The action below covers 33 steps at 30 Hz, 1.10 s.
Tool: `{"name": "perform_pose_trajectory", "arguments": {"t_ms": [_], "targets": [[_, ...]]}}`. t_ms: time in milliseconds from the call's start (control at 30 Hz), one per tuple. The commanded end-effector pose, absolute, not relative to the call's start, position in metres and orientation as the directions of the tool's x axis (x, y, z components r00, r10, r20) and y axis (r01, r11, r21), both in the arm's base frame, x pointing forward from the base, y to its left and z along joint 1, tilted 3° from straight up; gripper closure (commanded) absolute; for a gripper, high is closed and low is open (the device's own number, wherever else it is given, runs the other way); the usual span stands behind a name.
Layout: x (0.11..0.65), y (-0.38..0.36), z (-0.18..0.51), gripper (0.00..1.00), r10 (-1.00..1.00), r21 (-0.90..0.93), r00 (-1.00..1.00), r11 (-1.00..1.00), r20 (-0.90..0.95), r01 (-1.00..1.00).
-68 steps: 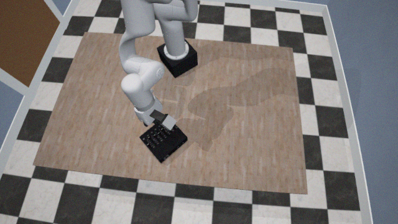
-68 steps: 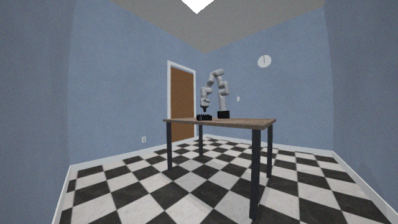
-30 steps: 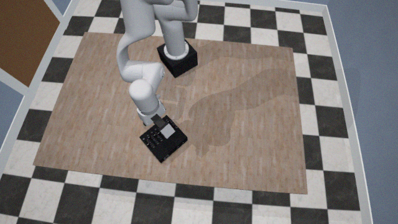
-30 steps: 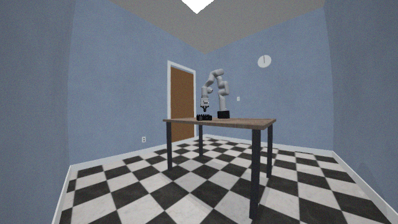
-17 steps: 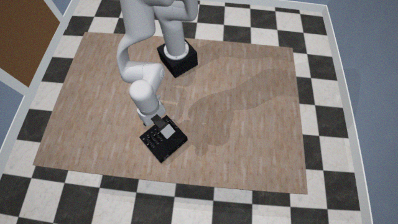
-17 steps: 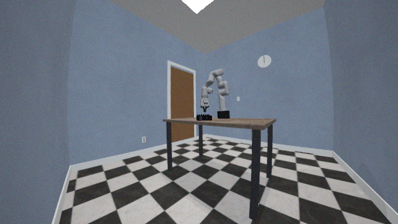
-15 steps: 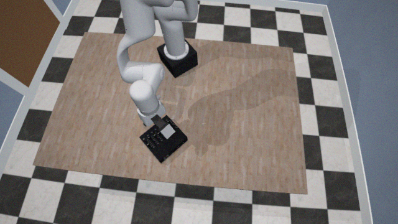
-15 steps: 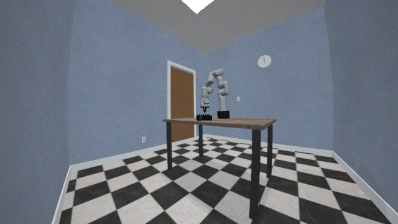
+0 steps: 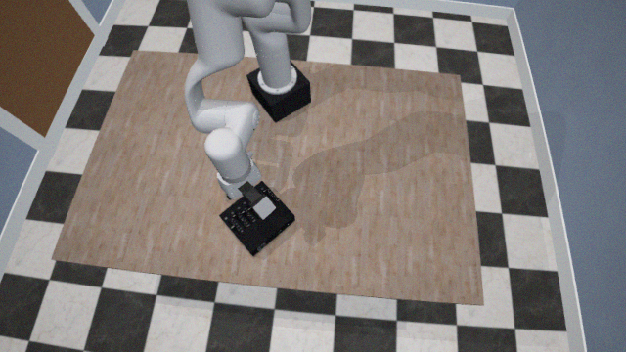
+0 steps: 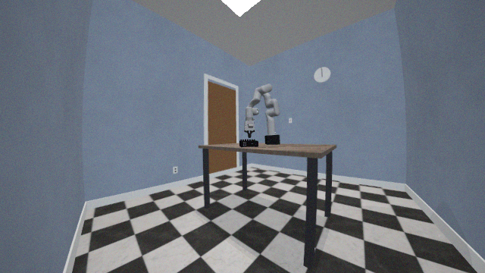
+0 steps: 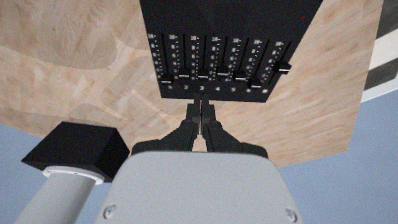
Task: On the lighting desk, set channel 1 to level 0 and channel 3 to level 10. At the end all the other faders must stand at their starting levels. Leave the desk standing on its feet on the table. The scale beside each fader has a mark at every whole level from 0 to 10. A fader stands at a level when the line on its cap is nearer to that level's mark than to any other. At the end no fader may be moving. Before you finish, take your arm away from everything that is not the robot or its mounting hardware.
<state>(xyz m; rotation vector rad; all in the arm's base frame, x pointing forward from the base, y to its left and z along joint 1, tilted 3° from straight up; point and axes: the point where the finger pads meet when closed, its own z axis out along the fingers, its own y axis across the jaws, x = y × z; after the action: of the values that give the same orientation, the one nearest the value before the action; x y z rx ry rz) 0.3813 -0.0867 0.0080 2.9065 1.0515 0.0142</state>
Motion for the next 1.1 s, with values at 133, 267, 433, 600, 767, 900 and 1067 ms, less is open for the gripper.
{"name": "perform_pose_trajectory", "arguments": {"t_ms": [133, 267, 433, 600, 767, 900, 1067], "targets": [[0.3829, -0.0873, 0.0034, 1.0, 0.64, 0.054, 0.769, -0.767, -0.006, 0.639], [0.383, -0.0874, 0.0014, 1.0, 0.64, 0.054, 0.769, -0.767, -0.006, 0.639], [0.383, -0.0875, 0.0003, 1.0, 0.64, 0.054, 0.769, -0.767, -0.006, 0.639], [0.383, -0.0876, -0.0007, 1.0, 0.64, 0.054, 0.769, -0.767, -0.006, 0.639], [0.383, -0.0876, -0.001, 1.0, 0.64, 0.054, 0.769, -0.767, -0.006, 0.639], [0.383, -0.0876, -0.001, 1.0, 0.64, 0.054, 0.769, -0.767, -0.006, 0.639], [0.383, -0.0876, -0.001, 1.0, 0.64, 0.054, 0.769, -0.767, -0.006, 0.639]]}}
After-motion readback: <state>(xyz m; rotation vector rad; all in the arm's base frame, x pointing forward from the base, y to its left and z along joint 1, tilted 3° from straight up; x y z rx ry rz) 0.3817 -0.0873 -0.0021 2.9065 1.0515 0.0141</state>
